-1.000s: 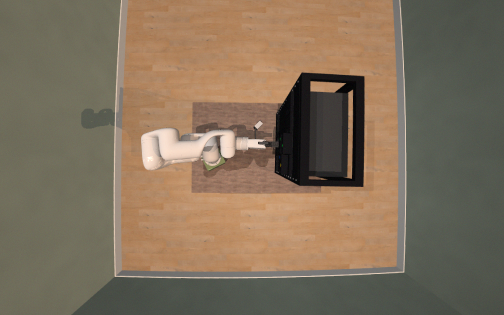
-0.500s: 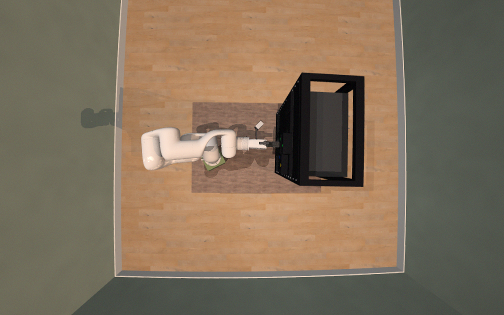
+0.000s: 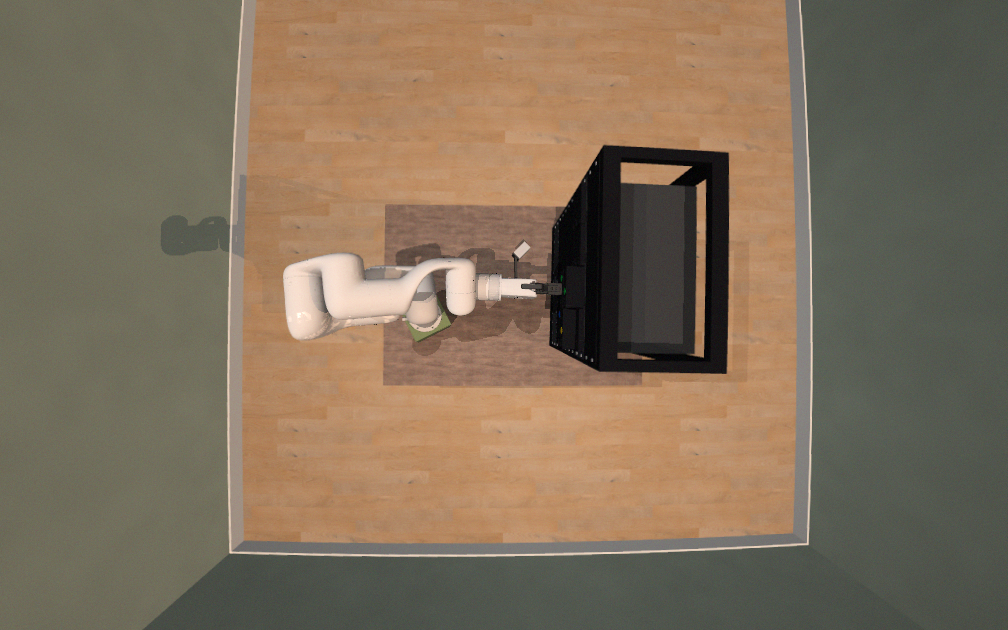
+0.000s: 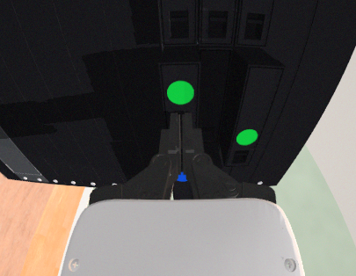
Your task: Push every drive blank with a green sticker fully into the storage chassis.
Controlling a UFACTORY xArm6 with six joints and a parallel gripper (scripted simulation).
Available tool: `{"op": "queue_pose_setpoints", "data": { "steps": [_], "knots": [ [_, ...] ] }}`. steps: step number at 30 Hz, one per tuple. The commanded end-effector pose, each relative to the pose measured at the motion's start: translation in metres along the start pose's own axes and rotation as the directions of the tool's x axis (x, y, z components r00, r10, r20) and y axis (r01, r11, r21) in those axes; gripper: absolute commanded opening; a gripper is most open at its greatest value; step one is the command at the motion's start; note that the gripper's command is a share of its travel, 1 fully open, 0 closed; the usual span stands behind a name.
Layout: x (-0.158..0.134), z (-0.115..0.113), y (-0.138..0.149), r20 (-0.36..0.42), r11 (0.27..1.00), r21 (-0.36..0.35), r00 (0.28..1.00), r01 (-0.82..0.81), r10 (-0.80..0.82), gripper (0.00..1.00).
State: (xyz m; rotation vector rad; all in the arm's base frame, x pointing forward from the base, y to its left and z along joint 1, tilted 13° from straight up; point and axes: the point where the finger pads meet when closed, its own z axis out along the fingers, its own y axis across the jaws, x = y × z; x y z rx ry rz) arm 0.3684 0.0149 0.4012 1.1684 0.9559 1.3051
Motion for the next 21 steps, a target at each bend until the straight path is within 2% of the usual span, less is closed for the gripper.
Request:
{"op": "queue_pose_setpoints", "data": {
  "steps": [1,8,21],
  "knots": [
    [0.0,0.001,0.002,0.0,1.0,-0.003,1.0,-0.001,0.001,0.0],
    [0.0,0.01,0.002,0.0,1.0,-0.003,1.0,-0.001,0.001,0.0],
    [0.0,0.012,0.002,0.0,1.0,-0.003,1.0,-0.001,0.001,0.0]
  ]
}}
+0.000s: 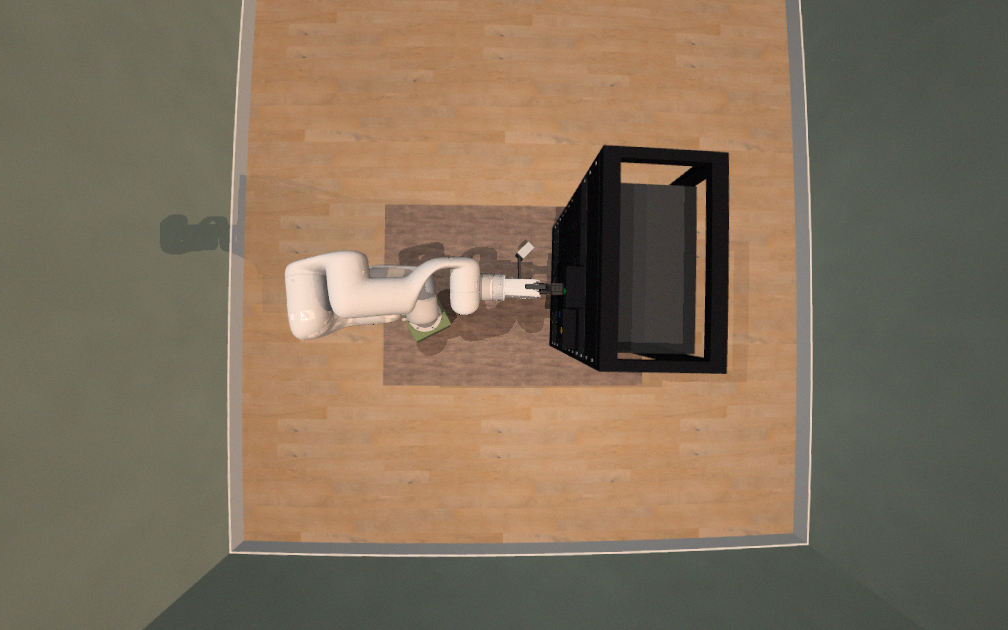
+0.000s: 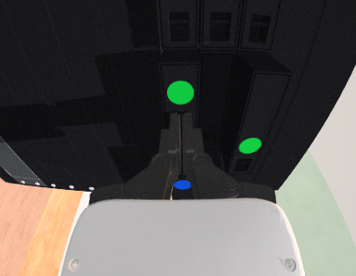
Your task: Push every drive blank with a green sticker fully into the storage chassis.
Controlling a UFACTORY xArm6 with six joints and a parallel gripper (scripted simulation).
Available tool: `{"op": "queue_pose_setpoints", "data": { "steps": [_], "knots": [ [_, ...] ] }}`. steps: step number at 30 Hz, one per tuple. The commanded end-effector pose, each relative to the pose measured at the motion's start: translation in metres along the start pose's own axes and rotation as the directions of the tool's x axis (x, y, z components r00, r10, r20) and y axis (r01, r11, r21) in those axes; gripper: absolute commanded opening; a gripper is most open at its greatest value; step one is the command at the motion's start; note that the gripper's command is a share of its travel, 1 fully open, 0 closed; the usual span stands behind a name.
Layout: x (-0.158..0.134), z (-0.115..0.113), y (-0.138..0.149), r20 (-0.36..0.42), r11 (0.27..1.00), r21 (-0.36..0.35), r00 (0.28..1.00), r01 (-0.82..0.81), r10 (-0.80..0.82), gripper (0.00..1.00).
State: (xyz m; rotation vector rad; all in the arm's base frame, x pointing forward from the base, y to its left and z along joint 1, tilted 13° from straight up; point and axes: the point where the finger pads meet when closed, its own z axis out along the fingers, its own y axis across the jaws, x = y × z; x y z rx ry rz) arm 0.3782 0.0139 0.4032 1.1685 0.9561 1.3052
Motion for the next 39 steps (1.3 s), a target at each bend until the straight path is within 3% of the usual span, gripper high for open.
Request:
{"op": "queue_pose_setpoints", "data": {
  "steps": [1,39],
  "knots": [
    [0.0,0.003,0.002,0.0,1.0,-0.003,1.0,-0.001,0.001,0.0],
    [0.0,0.016,0.002,0.0,1.0,-0.003,1.0,-0.001,0.001,0.0]
  ]
}}
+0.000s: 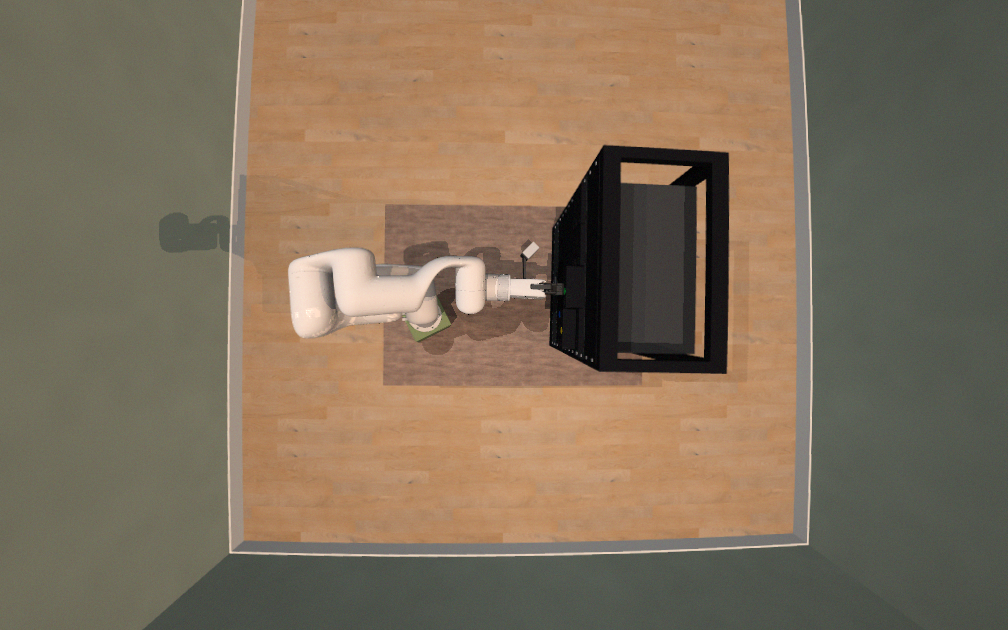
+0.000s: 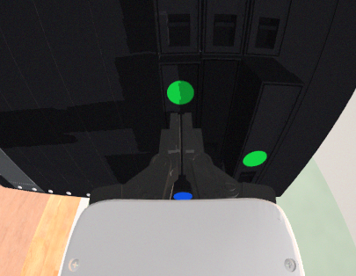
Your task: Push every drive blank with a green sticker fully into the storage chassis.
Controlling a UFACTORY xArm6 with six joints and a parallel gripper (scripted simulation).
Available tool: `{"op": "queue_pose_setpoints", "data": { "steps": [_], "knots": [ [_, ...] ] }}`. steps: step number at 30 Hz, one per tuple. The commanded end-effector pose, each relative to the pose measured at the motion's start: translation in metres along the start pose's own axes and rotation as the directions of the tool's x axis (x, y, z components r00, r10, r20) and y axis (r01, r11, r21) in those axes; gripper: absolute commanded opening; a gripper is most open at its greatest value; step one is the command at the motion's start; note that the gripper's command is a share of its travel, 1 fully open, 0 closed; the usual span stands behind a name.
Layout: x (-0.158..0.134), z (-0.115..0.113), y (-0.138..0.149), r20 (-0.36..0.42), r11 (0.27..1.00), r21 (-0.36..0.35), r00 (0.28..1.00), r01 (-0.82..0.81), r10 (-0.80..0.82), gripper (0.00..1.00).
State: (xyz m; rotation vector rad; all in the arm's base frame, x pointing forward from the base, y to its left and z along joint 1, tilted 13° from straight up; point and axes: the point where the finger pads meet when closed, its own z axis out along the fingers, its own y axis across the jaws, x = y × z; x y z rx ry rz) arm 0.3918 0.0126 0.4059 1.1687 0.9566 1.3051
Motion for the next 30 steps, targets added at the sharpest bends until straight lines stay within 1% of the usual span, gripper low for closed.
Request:
{"op": "queue_pose_setpoints", "data": {
  "steps": [1,30],
  "knots": [
    [0.0,0.0022,0.002,0.0,1.0,-0.004,1.0,-0.001,0.001,0.0],
    [0.0001,0.0057,0.0021,0.0,1.0,-0.004,1.0,-0.001,0.001,0.0]
  ]
}}
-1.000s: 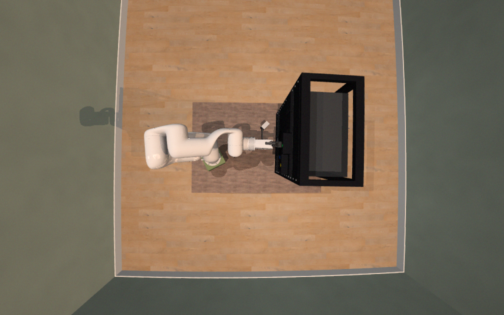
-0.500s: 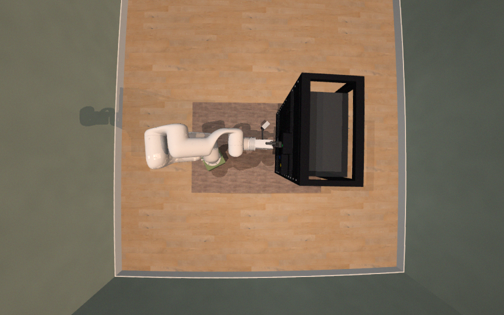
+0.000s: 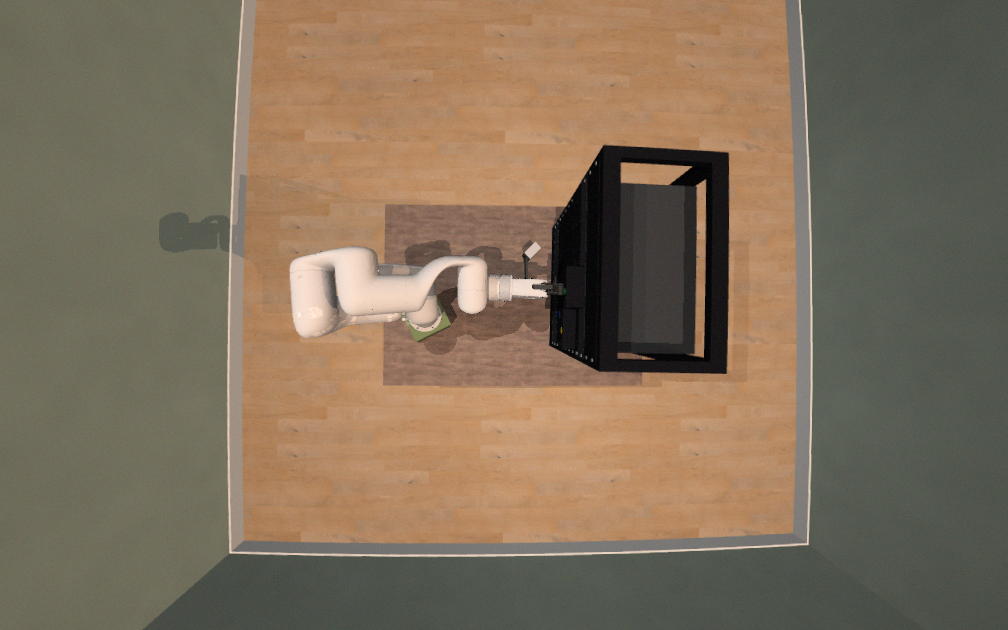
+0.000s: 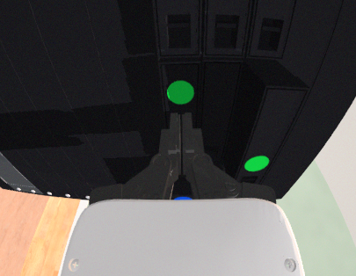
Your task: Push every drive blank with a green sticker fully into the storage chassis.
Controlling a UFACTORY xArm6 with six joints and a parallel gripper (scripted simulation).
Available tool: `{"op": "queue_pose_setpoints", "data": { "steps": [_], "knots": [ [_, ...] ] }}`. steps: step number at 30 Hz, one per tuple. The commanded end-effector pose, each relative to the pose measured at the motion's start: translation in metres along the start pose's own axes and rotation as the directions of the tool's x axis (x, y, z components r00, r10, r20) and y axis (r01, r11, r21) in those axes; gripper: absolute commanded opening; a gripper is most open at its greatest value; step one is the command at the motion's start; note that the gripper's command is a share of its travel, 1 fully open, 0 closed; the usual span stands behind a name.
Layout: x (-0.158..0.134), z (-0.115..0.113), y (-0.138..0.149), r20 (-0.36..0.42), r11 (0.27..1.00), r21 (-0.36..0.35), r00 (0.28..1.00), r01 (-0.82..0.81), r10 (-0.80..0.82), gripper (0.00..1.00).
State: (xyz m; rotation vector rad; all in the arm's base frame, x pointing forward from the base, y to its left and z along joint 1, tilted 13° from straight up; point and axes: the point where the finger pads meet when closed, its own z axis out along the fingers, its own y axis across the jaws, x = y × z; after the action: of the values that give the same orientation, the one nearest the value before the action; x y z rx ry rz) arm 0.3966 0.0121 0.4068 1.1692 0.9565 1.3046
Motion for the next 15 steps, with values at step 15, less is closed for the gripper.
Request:
{"op": "queue_pose_setpoints", "data": {
  "steps": [15],
  "knots": [
    [0.0003,0.0036,0.0022,0.0,1.0,-0.004,1.0,-0.001,0.001,0.0]
  ]
}}
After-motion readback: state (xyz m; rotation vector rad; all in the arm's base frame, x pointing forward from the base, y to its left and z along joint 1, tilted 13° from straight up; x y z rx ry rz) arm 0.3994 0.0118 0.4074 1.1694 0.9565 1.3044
